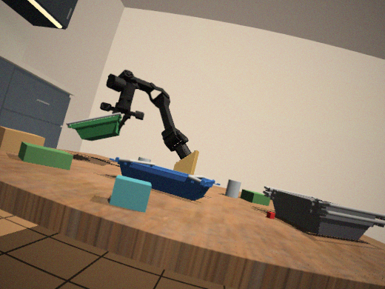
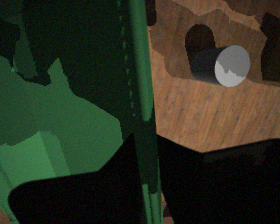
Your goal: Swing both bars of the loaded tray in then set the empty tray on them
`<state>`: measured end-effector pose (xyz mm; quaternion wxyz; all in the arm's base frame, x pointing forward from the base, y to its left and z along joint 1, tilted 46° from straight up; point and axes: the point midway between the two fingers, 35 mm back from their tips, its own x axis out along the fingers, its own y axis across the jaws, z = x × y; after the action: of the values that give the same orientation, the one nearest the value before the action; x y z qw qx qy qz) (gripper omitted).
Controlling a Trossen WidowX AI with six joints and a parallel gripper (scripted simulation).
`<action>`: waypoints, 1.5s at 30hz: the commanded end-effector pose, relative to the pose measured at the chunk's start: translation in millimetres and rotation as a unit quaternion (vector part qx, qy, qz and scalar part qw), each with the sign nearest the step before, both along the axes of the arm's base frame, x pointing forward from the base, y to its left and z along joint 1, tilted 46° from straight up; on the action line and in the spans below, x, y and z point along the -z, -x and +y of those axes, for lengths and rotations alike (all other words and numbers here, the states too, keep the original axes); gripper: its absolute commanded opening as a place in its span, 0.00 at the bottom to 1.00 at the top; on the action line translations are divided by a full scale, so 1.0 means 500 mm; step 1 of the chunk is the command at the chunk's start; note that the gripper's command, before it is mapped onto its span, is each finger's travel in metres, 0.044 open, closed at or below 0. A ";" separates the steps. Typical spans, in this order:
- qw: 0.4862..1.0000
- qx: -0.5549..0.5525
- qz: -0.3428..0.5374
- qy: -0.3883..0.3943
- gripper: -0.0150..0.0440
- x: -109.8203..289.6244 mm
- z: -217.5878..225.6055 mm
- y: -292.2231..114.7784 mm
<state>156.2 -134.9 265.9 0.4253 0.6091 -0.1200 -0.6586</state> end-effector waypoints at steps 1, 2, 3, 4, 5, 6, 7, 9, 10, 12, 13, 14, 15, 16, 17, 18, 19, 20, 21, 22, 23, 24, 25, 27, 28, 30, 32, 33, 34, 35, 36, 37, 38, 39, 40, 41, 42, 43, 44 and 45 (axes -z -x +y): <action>1.000 0.001 -0.005 0.006 0.25 -0.007 -0.001 -0.001; 1.000 0.001 -0.005 0.006 0.25 -0.007 -0.001 -0.001; 1.000 0.001 -0.005 0.006 0.25 -0.007 -0.001 -0.001; 1.000 0.001 -0.005 0.006 0.25 -0.007 -0.001 -0.001; 1.000 0.001 -0.005 0.006 0.25 -0.007 -0.001 -0.001; 1.000 0.001 -0.005 0.006 0.25 -0.007 -0.001 -0.001; 1.000 0.001 -0.005 0.006 0.25 -0.007 -0.001 -0.001; 1.000 0.001 -0.005 0.006 0.25 -0.007 -0.001 -0.001; 1.000 0.001 -0.005 0.006 0.25 -0.007 -0.001 -0.001; 1.000 -0.002 -0.002 0.005 0.25 -0.005 0.000 -0.005; 1.000 -0.006 0.001 0.004 0.25 -0.004 0.002 -0.011; 1.000 -0.010 0.005 0.003 0.25 -0.002 0.005 -0.018; 1.000 -0.015 0.009 0.002 0.25 0.000 0.007 -0.024; 1.000 -0.019 0.013 0.001 0.25 0.003 0.010 -0.031; 1.000 -0.024 0.018 0.000 0.25 0.005 0.013 -0.038; 0.999 -0.029 0.022 -0.001 0.25 0.007 0.016 -0.045; 0.999 -0.033 0.026 -0.002 0.25 0.009 0.019 -0.051; 0.999 -0.038 0.030 -0.003 0.25 0.012 0.022 -0.058; 0.999 -0.043 0.034 -0.004 0.25 0.014 0.025 -0.064; 0.998 -0.047 0.038 -0.005 0.25 0.017 0.028 -0.071; 0.998 -0.052 0.042 -0.006 0.25 0.019 0.031 -0.077; 0.997 -0.056 0.046 -0.007 0.25 0.022 0.035 -0.084; 0.997 -0.061 0.050 -0.008 0.25 0.025 0.038 -0.090; 0.996 -0.070 0.059 -0.009 0.25 0.030 0.046 -0.102; 0.995 -0.075 0.063 -0.010 0.25 0.033 0.050 -0.109; 0.994 -0.084 0.071 -0.011 0.25 0.039 0.058 -0.121; 0.992 -0.093 0.079 -0.012 0.25 0.045 0.066 -0.133; 0.992 -0.097 0.084 -0.013 0.25 0.048 0.070 -0.139; 0.991 -0.102 0.088 -0.013 0.25 0.051 0.075 -0.145; 0.990 -0.106 0.092 -0.013 0.25 0.055 0.079 -0.150; 0.989 -0.111 0.096 -0.014 0.25 0.058 0.084 -0.156; 0.988 -0.115 0.100 -0.014 0.25 0.061 0.088 -0.162; 0.987 -0.119 0.104 -0.014 0.25 0.064 0.093 -0.167; 0.986 -0.124 0.109 -0.015 0.25 0.068 0.098 -0.173; 0.985 -0.128 0.113 -0.015 0.25 0.071 0.103 -0.178; 0.984 -0.133 0.117 -0.015 0.25 0.075 0.108 -0.184; 0.983 -0.137 0.121 -0.015 0.25 0.079 0.113 -0.189; 0.982 -0.141 0.125 -0.015 0.25 0.082 0.118 -0.194; 0.981 -0.146 0.130 -0.015 0.25 0.086 0.124 -0.199; 0.979 -0.150 0.134 -0.015 0.25 0.090 0.129 -0.204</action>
<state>248.7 -80.7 223.0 0.5116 0.5359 0.0292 -0.6710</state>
